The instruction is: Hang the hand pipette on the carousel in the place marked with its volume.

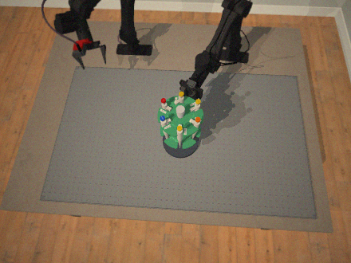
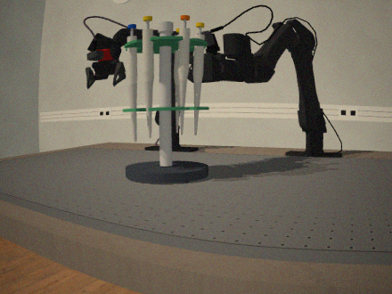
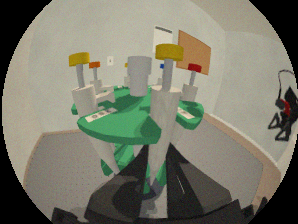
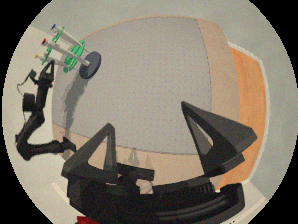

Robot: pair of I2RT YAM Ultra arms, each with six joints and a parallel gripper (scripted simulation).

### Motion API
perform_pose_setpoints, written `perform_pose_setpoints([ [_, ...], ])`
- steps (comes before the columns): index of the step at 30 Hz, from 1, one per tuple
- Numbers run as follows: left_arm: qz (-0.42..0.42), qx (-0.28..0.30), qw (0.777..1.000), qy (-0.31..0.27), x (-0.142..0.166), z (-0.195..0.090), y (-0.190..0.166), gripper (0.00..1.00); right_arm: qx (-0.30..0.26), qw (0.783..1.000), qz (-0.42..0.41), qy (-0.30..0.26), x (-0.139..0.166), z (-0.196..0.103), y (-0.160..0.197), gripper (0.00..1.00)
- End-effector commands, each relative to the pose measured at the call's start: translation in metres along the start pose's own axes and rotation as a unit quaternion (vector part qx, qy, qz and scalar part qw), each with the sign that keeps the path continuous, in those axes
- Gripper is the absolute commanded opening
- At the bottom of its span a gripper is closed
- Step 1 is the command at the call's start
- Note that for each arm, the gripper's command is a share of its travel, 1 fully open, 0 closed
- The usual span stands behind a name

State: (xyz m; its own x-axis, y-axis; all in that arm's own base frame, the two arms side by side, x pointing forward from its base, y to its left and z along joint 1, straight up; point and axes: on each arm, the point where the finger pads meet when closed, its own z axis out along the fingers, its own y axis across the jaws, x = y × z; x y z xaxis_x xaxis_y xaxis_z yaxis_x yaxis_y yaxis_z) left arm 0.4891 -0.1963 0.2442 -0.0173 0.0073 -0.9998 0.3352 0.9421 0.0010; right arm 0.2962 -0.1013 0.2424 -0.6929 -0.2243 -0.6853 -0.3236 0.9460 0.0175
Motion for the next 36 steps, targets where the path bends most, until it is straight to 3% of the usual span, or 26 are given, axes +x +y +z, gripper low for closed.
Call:
perform_pose_setpoints([
  [1, -0.003, -0.003, 0.999, -0.042, -0.0366, -0.0013, -0.0006, 0.12, 0.006, 1.0, -0.013, -0.018, -0.0091, -0.0059, -0.0027, 1.0],
  [35, -0.003, -0.003, 0.999, -0.042, -0.0366, -0.0013, -0.0006, 0.12, 0.006, 1.0, -0.013, -0.018, -0.0091, -0.0059, -0.0027, 1.0],
  [36, 0.01, -0.003, 1.0, -0.016, -0.0321, -0.0011, -0.0004, 0.12, 0.006, 1.0, -0.013, -0.018, -0.0091, -0.0059, -0.0027, 1.0],
])
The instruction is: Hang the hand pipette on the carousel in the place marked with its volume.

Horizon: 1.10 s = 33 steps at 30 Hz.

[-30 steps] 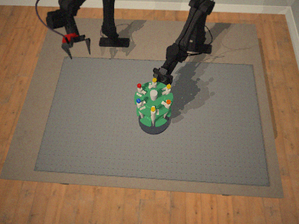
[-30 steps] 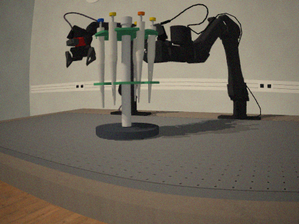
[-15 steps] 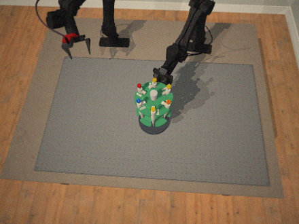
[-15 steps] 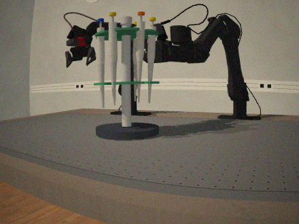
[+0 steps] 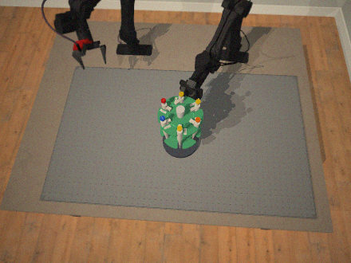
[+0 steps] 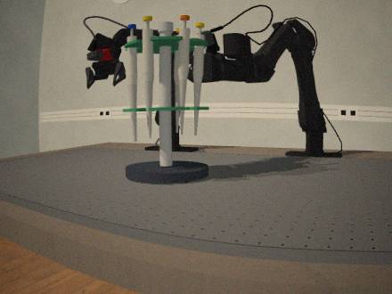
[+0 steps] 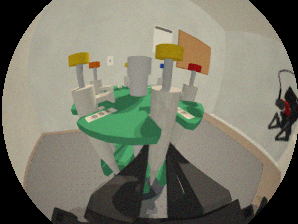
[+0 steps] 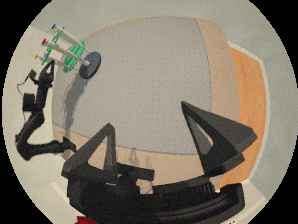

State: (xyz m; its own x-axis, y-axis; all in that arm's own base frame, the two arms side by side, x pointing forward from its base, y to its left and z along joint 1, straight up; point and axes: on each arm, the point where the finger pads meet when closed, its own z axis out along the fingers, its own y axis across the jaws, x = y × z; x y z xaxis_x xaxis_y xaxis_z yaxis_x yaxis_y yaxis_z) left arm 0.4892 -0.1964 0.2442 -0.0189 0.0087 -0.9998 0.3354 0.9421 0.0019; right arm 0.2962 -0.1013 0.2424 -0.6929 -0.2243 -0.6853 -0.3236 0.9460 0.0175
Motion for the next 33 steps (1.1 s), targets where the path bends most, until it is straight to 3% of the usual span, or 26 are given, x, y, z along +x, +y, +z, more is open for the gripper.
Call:
perform_pose_setpoints([
  [1, 0.01, -0.003, 1.0, -0.017, -0.033, -0.001, 0.0, 0.12, 0.006, 1.0, -0.013, -0.018, -0.009, -0.006, -0.003, 1.0],
  [33, 0.007, -0.001, 1.0, -0.026, -0.049, -0.003, 0.001, 0.12, 0.006, 1.0, -0.013, -0.018, -0.009, -0.006, -0.003, 1.0],
])
